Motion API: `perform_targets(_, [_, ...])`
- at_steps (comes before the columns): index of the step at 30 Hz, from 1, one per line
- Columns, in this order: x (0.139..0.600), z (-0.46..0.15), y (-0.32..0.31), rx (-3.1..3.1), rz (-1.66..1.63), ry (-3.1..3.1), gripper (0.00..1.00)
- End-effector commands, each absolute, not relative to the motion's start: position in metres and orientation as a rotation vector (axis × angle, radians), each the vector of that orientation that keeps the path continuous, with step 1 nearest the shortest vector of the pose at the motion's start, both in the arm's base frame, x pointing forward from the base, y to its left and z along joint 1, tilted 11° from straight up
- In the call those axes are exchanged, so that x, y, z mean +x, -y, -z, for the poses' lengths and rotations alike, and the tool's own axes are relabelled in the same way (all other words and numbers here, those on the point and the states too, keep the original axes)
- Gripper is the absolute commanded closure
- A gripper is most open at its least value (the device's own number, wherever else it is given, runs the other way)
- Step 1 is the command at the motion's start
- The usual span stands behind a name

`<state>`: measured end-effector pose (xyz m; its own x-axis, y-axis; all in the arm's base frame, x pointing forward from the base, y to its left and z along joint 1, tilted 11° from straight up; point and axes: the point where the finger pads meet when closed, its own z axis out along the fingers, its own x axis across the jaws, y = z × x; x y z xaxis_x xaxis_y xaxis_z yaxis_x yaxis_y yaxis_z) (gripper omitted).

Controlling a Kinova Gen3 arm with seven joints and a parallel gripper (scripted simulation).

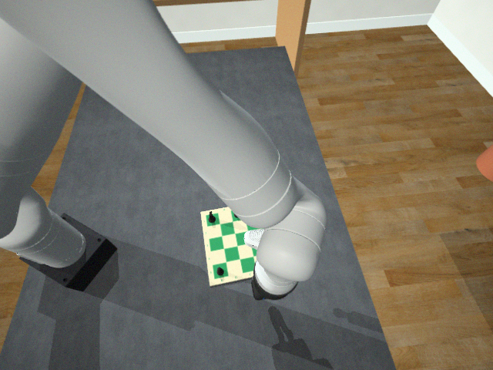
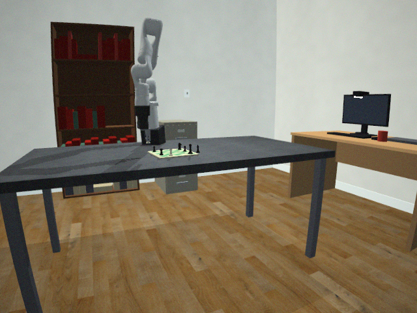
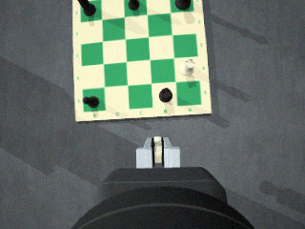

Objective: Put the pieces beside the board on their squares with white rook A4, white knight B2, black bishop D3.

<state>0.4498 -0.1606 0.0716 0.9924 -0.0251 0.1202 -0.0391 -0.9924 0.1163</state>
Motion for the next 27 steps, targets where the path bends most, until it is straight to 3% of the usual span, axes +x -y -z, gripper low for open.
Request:
perform_targets(1, [0.458,-0.097,0.153,3.013,-0.230,0.031,1.00])
perform_targets(27, [0.460,-0.101,0.139,3.017,-0.232,0.106,1.00])
